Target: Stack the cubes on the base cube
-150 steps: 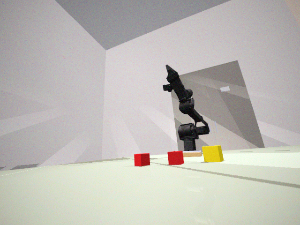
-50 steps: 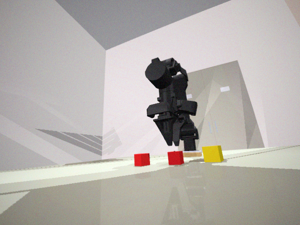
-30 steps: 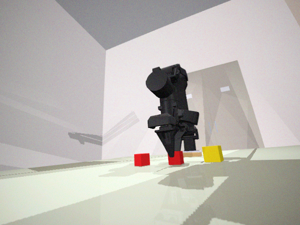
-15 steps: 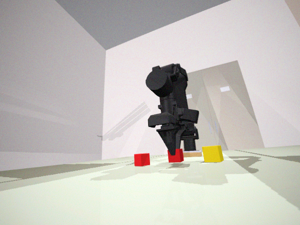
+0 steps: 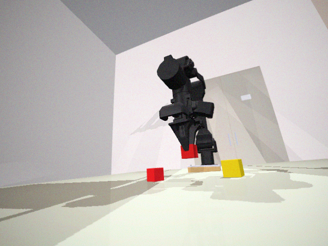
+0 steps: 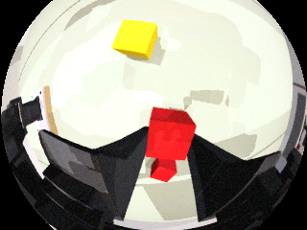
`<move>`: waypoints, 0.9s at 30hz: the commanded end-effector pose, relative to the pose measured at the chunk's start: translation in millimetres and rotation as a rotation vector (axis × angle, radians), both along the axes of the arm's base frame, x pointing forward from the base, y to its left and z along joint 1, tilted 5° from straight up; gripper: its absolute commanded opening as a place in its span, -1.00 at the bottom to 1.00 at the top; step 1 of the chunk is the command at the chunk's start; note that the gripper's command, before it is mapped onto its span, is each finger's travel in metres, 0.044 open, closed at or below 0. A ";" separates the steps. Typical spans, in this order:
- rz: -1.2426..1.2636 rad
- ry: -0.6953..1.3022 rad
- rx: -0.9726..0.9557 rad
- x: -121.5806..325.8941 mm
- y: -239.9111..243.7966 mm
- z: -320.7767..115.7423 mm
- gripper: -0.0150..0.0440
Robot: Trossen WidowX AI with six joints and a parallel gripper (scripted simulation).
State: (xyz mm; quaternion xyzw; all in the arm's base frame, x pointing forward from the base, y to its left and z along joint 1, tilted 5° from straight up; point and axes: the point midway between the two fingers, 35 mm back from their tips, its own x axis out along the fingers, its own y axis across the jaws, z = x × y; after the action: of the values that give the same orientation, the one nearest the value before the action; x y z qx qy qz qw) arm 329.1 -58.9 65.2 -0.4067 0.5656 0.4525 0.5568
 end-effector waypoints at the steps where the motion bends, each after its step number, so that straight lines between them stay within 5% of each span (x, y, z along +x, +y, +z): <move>1: 0.001 -0.007 0.002 1.5 -0.4 14.1 -0.14; 18: -0.001 -0.006 0.001 -1.3 -1.4 56.1 -0.14; 27: -0.254 0.002 -0.010 -1.5 11.2 53.1 -0.14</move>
State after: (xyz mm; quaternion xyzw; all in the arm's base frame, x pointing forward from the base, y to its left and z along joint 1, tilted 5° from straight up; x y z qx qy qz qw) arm 328.7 -52.6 120.3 -0.3598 0.5998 0.3994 0.5926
